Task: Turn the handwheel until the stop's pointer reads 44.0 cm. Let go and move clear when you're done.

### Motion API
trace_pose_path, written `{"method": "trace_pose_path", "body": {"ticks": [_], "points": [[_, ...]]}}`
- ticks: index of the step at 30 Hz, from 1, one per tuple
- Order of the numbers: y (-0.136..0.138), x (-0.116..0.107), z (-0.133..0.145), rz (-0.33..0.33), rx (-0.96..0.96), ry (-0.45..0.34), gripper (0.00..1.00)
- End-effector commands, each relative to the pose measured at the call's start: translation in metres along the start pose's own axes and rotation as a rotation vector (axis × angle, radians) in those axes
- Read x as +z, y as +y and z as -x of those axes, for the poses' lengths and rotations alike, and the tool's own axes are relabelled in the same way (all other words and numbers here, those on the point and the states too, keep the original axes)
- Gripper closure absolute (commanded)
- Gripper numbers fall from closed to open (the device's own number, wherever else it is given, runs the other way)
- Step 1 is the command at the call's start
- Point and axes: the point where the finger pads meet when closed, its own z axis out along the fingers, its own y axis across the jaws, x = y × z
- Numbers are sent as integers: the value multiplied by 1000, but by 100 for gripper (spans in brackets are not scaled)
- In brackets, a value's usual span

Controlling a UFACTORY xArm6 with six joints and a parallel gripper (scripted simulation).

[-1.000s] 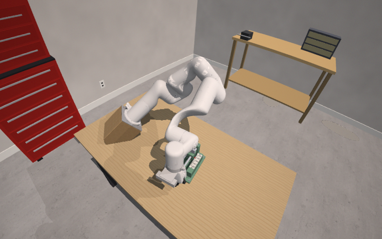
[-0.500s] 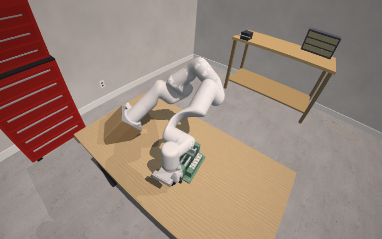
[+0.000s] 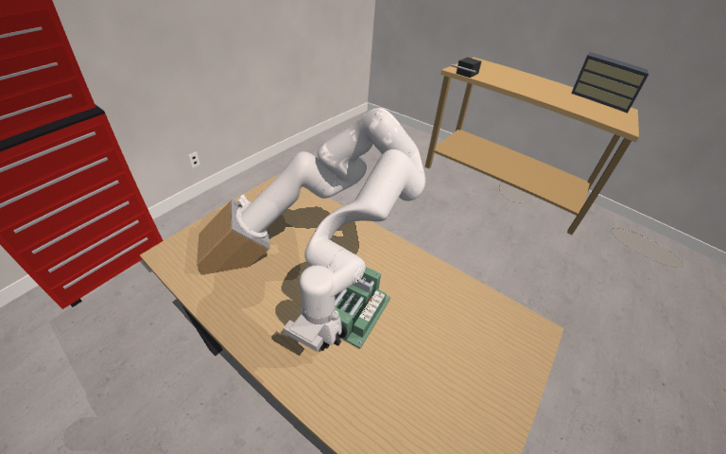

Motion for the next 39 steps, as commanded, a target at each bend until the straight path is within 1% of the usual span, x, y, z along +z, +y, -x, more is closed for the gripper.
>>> {"method": "trace_pose_path", "body": {"ticks": [1, 18, 39], "points": [[5, -3, -1, -2, -1, 2, 94], [19, -13, -1, -2, -1, 2, 94], [25, -23, -1, -2, -1, 2, 94]]}}
